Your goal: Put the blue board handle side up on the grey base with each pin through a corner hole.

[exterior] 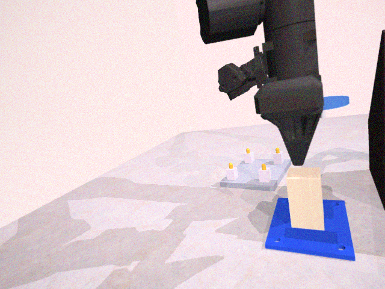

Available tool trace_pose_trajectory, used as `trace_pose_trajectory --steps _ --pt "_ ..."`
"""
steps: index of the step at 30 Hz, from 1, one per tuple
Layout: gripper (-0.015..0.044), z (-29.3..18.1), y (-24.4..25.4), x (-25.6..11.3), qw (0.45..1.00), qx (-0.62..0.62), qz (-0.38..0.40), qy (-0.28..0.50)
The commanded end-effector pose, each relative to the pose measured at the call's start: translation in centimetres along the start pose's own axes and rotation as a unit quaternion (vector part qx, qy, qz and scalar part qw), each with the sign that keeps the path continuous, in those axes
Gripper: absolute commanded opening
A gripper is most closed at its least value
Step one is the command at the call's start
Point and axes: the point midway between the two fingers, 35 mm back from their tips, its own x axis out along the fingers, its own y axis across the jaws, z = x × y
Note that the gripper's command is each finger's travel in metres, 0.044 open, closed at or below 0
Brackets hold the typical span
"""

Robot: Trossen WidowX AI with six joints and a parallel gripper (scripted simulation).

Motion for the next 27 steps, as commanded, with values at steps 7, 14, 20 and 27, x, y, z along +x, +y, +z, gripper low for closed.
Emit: trace_pose_trajectory --steps 7,14,20,27 --pt "0.0440 -0.1 0.0 1.8 1.000 -0.002 -0.002 0.000" --pt "0.0440 0.0 0.1 3.0 1.000 -0.002 -0.002 0.000" --pt "0.0440 0.1 0.1 3.9 1.000 -0.002 -0.002 0.000" --pt "0.0440 0.1 0.0 5.1 1.000 -0.002 -0.002 0.000"
